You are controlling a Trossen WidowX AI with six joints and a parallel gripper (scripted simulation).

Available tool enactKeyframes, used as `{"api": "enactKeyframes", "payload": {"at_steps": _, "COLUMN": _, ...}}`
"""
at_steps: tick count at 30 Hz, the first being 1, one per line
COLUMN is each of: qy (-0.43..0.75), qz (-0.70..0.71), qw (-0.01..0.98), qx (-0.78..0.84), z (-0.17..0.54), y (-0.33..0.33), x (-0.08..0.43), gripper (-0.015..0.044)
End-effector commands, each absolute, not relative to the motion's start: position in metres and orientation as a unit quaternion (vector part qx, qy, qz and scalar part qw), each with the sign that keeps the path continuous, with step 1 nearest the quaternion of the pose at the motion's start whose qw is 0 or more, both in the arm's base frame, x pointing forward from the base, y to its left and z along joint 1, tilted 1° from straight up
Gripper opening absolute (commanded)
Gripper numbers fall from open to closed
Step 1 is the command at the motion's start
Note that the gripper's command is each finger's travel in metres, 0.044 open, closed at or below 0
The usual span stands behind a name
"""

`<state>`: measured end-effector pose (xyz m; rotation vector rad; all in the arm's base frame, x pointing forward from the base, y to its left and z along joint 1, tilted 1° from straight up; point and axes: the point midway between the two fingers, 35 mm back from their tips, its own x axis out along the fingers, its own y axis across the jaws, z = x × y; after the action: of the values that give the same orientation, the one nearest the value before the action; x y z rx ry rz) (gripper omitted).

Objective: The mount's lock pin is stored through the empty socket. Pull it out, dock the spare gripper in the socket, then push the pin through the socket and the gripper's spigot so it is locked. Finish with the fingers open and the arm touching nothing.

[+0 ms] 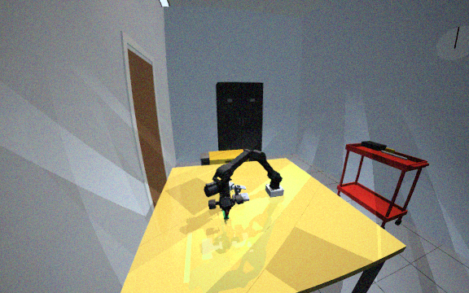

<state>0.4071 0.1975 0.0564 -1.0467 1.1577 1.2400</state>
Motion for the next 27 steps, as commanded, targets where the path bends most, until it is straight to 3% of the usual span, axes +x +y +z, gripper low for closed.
{"api": "enactKeyframes", "payload": {"at_steps": 1, "qy": 0.486, "qz": 0.524, "qw": 0.542, "qx": -0.443, "z": 0.05, "y": 0.198, "x": 0.407, "gripper": 0.0}}
{"api": "enactKeyframes", "payload": {"at_steps": 27, "qy": 0.487, "qz": 0.524, "qw": 0.541, "qx": -0.442, "z": 0.015, "y": 0.198, "x": 0.408, "gripper": 0.0}}
